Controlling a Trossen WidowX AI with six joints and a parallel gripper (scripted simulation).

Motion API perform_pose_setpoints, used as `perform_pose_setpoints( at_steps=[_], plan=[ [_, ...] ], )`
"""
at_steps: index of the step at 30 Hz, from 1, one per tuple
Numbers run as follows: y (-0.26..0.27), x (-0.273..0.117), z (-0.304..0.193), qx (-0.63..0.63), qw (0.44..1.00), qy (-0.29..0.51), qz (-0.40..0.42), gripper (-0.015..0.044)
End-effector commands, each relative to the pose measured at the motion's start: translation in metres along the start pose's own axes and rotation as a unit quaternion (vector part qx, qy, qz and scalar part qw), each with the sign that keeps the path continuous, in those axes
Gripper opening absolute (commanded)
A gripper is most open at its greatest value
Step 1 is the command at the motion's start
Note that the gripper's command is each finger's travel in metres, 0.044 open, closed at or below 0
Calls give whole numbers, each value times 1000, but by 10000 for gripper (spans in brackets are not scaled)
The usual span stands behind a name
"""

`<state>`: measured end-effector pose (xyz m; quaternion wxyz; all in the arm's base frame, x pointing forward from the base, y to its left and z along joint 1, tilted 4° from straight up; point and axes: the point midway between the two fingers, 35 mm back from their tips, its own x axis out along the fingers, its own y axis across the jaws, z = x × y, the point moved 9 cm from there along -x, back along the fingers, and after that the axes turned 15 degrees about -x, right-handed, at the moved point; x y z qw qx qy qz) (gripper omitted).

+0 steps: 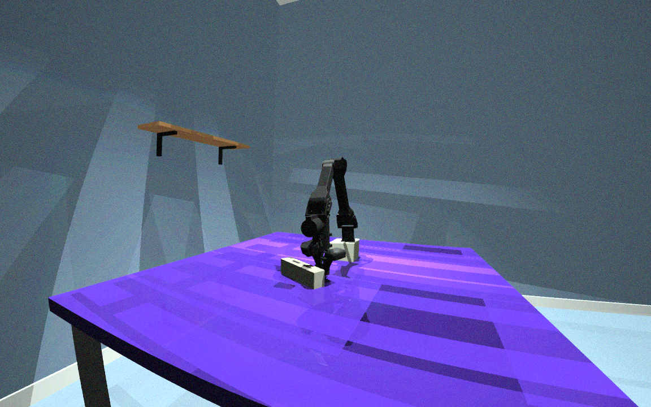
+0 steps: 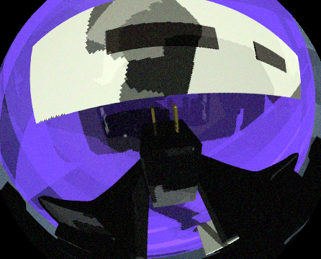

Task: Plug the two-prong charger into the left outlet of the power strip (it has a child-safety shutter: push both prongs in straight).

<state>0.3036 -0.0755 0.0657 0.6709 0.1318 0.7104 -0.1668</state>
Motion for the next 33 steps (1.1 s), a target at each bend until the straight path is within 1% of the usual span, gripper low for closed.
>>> perform_pose_setpoints(
  at_steps=[1,33],
  plan=[
    [0,-2,2,2,1000,-2,2,0],
    [0,0,5,2,1000,-2,2,0]
  ],
)
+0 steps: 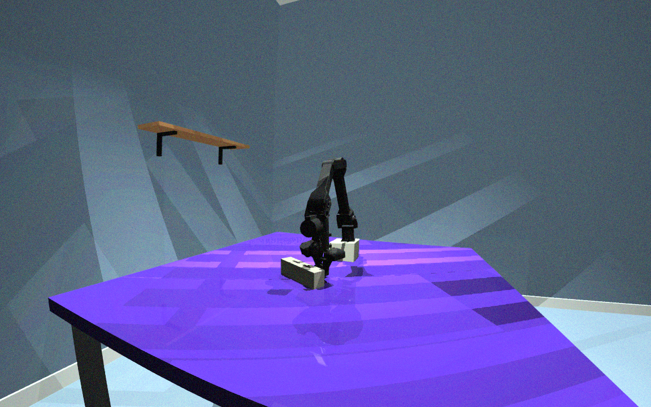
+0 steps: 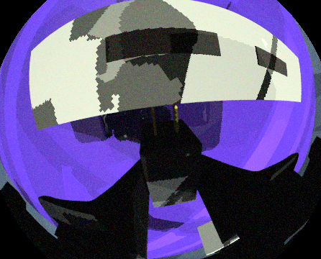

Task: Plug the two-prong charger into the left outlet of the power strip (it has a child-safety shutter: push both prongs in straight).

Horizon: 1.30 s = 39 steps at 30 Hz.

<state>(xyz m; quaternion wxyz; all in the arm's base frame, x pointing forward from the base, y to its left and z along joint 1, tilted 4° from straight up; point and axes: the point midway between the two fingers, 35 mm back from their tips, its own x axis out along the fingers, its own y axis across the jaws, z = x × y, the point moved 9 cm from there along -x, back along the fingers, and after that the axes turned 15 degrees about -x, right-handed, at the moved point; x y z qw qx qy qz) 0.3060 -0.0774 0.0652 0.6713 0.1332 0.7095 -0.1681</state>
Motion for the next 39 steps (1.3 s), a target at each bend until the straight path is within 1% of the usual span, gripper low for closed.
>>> perform_pose_setpoints(
  at_steps=[1,39],
  plan=[
    [0,-1,2,0,1000,-1,2,0],
    [-1,-1,6,0,1000,-2,2,0]
  ],
)
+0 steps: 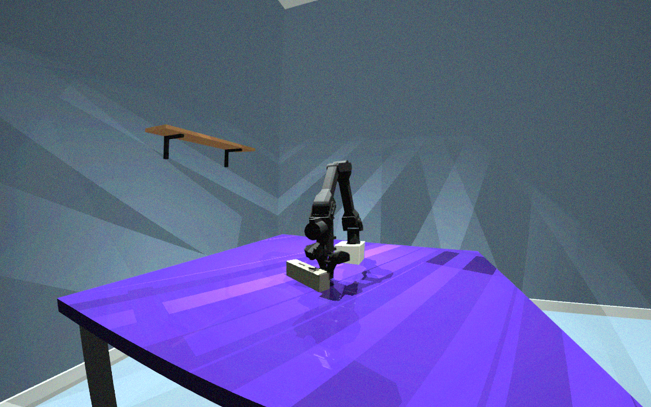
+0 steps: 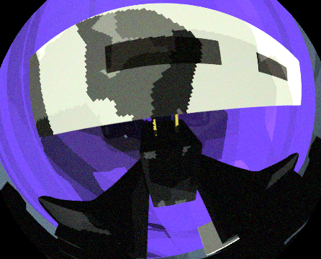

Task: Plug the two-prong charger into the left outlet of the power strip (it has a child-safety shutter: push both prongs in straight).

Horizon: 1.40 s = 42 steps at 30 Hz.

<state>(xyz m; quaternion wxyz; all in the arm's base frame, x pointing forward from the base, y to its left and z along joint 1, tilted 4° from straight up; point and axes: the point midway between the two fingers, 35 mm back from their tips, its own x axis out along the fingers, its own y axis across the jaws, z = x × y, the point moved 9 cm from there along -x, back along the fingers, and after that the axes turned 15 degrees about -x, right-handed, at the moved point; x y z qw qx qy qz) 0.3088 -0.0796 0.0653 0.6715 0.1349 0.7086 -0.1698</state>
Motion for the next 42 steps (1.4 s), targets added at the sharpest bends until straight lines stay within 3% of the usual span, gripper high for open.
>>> perform_pose_setpoints(
  at_steps=[1,42],
  plan=[
    [0,-1,2,-2,1000,-1,1,0],
    [-1,-2,8,-2,1000,-1,1,0]
  ],
)
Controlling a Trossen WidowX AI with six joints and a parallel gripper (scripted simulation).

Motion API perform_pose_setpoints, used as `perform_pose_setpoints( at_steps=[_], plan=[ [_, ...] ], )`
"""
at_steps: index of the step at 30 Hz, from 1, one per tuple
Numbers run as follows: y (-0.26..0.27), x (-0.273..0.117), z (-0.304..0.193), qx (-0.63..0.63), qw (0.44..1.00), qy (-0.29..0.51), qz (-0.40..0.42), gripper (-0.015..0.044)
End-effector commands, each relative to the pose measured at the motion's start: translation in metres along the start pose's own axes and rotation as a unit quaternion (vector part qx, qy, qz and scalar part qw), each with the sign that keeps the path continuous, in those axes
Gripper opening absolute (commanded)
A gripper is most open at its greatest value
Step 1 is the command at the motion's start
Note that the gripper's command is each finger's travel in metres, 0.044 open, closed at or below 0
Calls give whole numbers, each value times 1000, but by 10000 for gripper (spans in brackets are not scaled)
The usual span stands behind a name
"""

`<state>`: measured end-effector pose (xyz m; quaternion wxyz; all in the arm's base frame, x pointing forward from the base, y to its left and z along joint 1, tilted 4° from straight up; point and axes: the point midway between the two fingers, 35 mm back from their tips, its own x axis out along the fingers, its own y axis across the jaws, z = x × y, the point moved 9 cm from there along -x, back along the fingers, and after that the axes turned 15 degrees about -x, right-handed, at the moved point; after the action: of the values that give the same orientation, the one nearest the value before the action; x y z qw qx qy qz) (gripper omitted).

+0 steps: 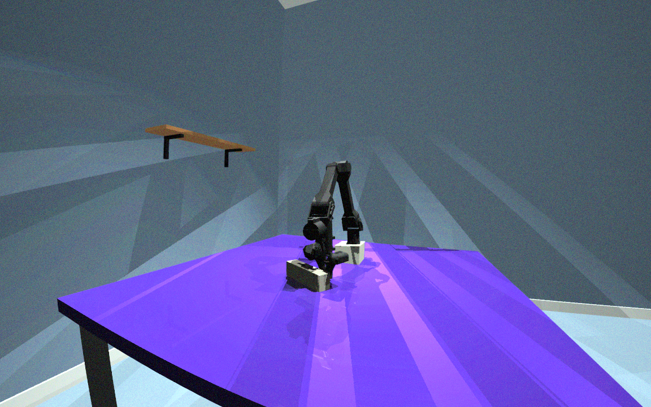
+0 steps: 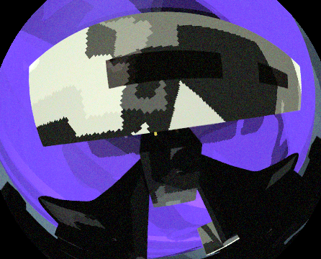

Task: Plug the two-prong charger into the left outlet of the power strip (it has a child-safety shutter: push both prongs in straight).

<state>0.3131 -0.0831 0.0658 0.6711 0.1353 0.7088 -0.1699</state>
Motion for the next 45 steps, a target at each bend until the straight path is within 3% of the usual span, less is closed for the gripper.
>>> perform_pose_setpoints(
  at_steps=[1,45],
  plan=[
    [0,-1,3,-3,1000,-2,1,0],
    [-1,-2,8,-3,1000,-2,1,0]
  ],
)
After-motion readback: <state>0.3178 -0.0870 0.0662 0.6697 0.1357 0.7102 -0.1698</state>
